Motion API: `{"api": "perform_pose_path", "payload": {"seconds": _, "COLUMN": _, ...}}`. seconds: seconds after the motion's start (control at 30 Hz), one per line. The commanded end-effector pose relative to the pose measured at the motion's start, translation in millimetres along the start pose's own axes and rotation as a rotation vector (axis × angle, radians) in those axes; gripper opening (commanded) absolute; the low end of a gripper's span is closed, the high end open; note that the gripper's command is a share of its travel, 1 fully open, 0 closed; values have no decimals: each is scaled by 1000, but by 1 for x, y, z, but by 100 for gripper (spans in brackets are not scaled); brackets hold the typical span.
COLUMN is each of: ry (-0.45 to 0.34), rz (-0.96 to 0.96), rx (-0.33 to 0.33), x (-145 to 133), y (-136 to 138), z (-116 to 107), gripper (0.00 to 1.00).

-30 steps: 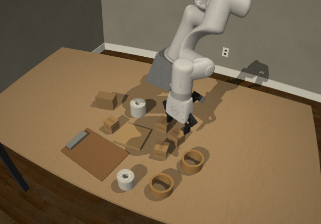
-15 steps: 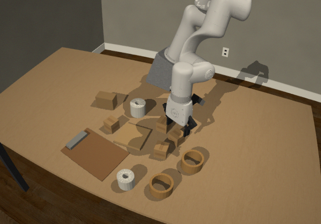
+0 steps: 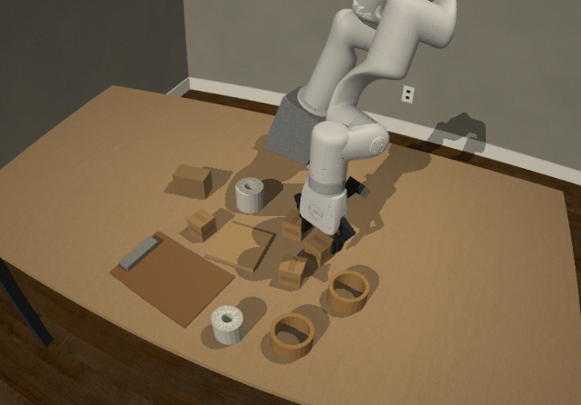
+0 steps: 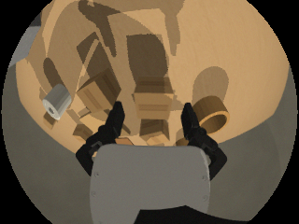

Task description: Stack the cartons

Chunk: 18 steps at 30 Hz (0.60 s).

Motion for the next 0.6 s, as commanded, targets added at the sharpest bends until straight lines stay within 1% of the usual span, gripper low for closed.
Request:
{"api": "perform_pose_path", "payload": {"seconds": 0.0, "ry": -2, "rz": -1, "rx": -3, "x": -1, "y": 1, "z": 6, "gripper": 100}}
{"api": "perform_pose_path", "payload": {"seconds": 0.57, "ry": -3, "rz": 0, "rx": -3, "x": -1, "y": 1, "z": 23, "gripper": 100}}
Point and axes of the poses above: the point where the finger pads meet when closed, its own z axis out along the fingers, its own y axis across the jaws, x = y × z, the point moved 5 cm from there along -z, back along the fingers
